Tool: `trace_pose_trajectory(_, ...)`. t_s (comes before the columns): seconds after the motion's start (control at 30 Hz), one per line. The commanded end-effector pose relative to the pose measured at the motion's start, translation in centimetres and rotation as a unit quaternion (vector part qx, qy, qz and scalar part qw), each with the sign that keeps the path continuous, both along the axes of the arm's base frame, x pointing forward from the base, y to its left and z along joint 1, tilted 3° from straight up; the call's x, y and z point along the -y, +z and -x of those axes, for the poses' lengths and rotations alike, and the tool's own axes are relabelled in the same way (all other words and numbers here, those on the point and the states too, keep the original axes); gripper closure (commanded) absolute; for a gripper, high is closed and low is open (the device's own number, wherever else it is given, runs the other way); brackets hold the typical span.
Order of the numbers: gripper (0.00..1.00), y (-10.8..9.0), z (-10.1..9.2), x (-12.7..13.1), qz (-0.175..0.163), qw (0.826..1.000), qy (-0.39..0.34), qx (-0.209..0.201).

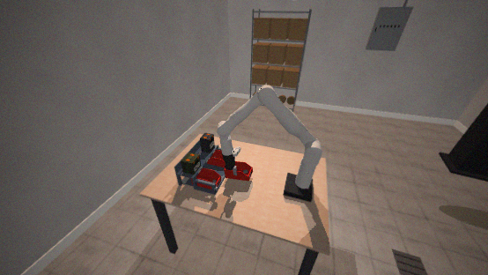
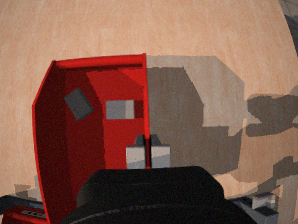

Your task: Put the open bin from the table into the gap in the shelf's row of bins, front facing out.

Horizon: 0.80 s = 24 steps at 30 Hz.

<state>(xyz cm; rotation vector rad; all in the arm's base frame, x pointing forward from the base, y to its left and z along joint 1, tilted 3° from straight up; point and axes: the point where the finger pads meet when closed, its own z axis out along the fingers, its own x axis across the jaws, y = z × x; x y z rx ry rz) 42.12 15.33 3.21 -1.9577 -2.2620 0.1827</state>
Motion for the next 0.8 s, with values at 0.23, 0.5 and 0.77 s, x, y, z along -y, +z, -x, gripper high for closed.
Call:
trace_pose_trajectory(0.23, 1.0, 0.13, -0.09, -0.02, 0.0, 1.0, 0.0, 0.001)
trace_pose_trajectory(0.5, 1.0, 0.12, -0.13, -0.03, 0.0, 1.0, 0.0, 0.001)
trace_pose_trajectory(0.77, 1.0, 0.11, -0.29, -0.05, 0.0, 1.0, 0.0, 0.001)
